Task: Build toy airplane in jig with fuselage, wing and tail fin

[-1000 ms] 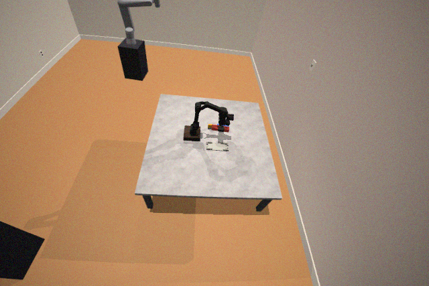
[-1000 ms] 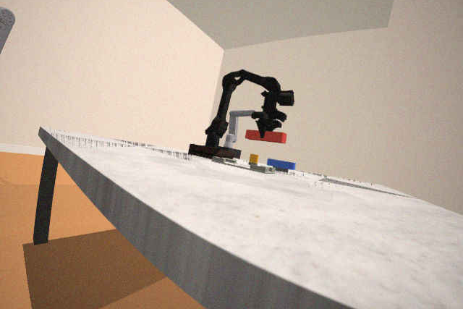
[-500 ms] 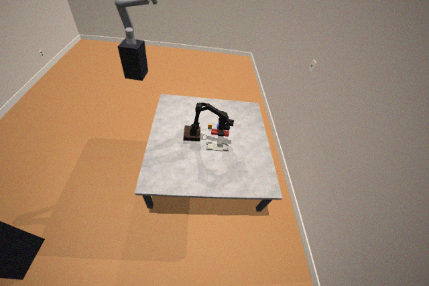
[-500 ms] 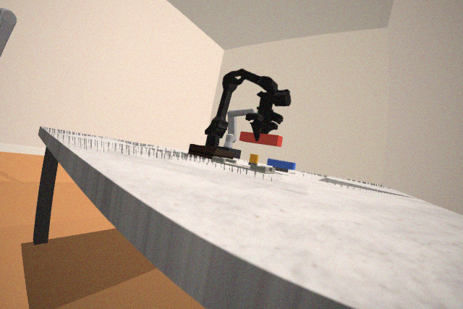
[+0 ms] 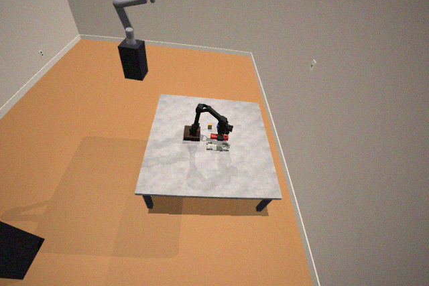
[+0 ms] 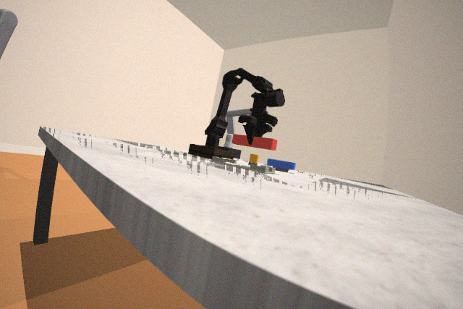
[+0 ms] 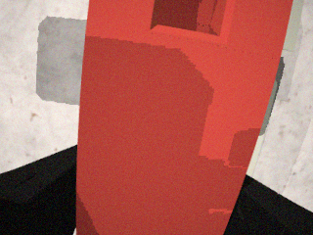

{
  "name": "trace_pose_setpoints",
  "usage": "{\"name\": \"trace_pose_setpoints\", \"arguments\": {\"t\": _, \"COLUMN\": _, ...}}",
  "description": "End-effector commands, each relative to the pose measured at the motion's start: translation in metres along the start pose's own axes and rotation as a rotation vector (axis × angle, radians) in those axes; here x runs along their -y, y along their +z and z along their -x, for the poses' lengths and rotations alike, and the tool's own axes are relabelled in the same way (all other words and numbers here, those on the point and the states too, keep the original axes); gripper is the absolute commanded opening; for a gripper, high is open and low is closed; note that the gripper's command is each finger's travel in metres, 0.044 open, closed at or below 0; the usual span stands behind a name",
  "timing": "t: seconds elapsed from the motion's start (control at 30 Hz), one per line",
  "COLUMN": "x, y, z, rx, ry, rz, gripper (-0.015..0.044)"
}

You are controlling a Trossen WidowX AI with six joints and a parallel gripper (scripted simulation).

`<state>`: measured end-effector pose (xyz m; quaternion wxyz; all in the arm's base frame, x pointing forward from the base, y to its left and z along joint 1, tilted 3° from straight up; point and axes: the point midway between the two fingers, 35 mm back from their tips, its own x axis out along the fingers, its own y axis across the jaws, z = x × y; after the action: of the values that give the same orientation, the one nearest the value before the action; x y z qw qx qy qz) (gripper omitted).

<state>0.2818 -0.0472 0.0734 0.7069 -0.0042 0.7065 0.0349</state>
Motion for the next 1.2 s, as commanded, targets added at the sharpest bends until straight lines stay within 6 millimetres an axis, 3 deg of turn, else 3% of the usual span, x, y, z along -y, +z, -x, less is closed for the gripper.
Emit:
{"name": "trace_pose_setpoints", "arguments": {"t": 0.0, "x": 0.011, "y": -0.002, "z": -0.006, "rx": -0.002, "ry": -0.002, "rz": 0.02, "gripper": 0.0}}
{"name": "trace_pose_setpoints", "arguments": {"t": 0.5, "x": 0.05, "y": -0.012, "z": -0.024, "rx": 0.006, "ry": -0.009, "rz": 0.088, "gripper": 0.0}}
{"name": "trace_pose_setpoints", "arguments": {"t": 0.77, "x": 0.05, "y": -0.012, "z": -0.024, "rx": 0.006, "ry": -0.009, "rz": 0.088, "gripper": 0.0196}}
{"name": "trace_pose_setpoints", "arguments": {"t": 1.17, "x": 0.05, "y": -0.011, "z": -0.025, "rx": 0.006, "ry": -0.009, "rz": 0.088, "gripper": 0.0196}}
